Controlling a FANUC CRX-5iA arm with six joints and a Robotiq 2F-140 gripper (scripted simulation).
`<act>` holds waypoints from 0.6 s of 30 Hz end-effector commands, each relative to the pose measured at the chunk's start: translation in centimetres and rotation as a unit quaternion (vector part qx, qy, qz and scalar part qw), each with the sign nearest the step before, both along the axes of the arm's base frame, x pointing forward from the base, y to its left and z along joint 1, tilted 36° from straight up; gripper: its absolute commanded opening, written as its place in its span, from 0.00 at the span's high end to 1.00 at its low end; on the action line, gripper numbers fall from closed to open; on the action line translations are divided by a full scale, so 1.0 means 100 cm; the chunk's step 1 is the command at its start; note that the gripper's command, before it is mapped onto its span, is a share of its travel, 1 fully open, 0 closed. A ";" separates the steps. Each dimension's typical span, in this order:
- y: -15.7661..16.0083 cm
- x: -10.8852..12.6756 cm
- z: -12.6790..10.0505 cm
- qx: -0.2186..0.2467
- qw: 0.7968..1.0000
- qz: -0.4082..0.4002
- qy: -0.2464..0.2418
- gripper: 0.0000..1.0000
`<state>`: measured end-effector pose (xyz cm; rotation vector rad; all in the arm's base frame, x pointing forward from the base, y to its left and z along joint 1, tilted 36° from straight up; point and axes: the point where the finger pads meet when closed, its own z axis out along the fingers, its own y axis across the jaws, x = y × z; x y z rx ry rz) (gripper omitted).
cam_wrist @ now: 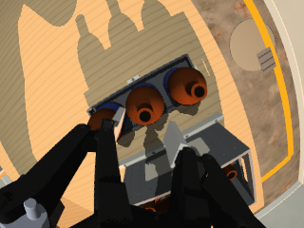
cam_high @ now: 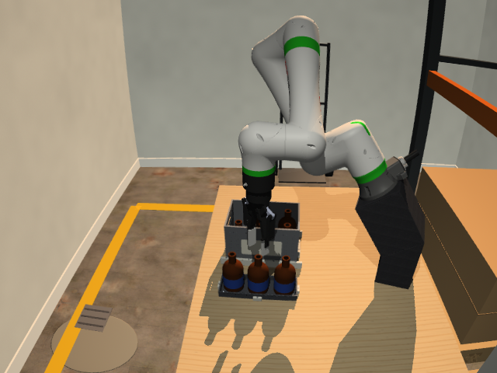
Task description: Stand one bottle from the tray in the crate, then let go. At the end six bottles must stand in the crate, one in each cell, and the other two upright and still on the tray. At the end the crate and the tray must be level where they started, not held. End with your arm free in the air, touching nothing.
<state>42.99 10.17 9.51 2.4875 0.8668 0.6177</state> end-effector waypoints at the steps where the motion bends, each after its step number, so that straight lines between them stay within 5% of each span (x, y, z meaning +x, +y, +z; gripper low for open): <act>1: -0.001 0.003 -0.004 0.000 1.000 0.000 0.000 0.62; 18: -0.003 0.006 -0.009 0.000 1.000 0.000 0.000 0.62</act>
